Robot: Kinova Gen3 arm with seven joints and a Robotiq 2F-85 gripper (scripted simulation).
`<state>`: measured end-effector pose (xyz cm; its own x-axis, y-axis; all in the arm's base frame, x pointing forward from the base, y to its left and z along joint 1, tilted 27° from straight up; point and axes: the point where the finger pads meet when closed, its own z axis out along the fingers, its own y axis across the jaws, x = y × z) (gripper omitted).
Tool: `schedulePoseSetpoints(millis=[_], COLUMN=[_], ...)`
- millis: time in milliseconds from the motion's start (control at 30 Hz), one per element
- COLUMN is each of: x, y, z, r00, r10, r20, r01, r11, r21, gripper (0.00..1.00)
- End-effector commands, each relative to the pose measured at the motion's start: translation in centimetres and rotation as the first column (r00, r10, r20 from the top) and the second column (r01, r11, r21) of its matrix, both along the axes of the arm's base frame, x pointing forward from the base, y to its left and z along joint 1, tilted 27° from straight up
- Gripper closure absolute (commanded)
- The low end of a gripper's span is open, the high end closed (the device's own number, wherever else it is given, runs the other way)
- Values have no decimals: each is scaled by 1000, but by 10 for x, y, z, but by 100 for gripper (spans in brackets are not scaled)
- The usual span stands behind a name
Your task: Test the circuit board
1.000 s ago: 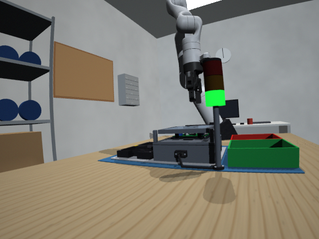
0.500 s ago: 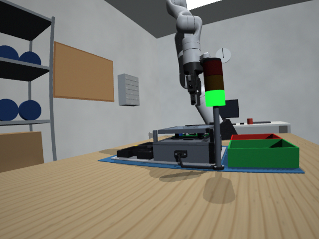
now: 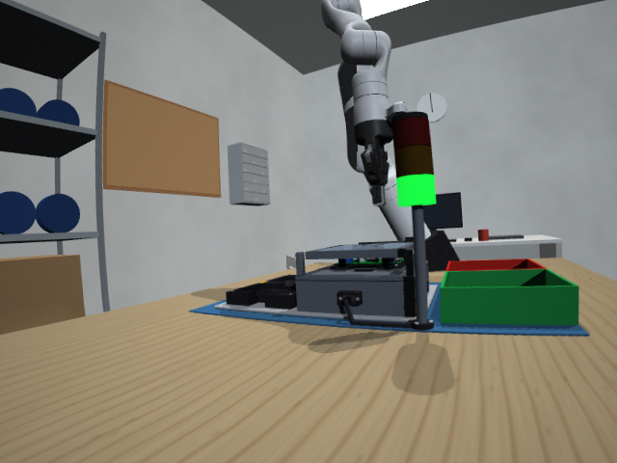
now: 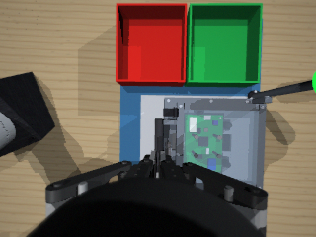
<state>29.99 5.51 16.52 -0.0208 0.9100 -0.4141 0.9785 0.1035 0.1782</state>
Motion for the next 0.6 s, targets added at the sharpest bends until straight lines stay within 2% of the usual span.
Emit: schedulePoseSetpoints(millis=[0,567], x=[0,0], y=[0,1], z=[0,2], r00=[1000,1000], r10=[1,1], r20=[1,1], r01=[-1,-1], r11=[1000,1000], r21=[0,0], gripper=[100,100])
